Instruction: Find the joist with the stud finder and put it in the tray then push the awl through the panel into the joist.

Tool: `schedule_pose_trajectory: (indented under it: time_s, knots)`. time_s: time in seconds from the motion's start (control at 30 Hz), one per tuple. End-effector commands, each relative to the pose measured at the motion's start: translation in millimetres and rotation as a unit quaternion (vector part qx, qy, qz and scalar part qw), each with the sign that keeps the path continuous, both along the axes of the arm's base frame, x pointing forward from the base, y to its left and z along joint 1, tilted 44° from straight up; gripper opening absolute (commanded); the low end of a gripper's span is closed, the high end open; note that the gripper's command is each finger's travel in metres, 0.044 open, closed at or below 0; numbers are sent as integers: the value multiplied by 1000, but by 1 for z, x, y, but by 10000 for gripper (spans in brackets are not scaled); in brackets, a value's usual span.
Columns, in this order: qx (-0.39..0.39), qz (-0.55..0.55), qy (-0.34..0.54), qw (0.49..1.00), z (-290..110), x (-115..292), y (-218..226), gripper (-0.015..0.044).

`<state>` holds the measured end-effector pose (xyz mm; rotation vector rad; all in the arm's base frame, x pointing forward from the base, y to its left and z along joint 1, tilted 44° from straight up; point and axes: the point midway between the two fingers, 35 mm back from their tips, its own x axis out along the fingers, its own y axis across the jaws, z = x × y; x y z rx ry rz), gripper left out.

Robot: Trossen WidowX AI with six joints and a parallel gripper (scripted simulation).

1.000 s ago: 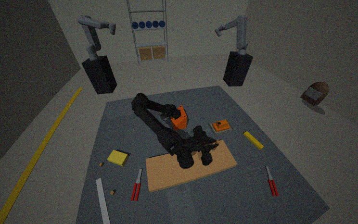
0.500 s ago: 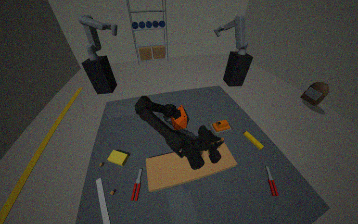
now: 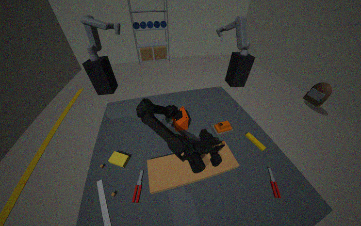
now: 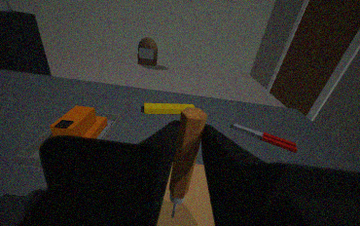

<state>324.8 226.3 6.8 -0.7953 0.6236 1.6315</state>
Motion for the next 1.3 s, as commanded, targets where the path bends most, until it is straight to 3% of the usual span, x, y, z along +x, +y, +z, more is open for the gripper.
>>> schedule_pose_trajectory:
  time_s: [0.0, 1.27]
  knots:
    - [5, 2, 0, 1000, -3, 0, -2, 0]
    - [4, 2, 0, 1000, -38, 7, -36, 0]
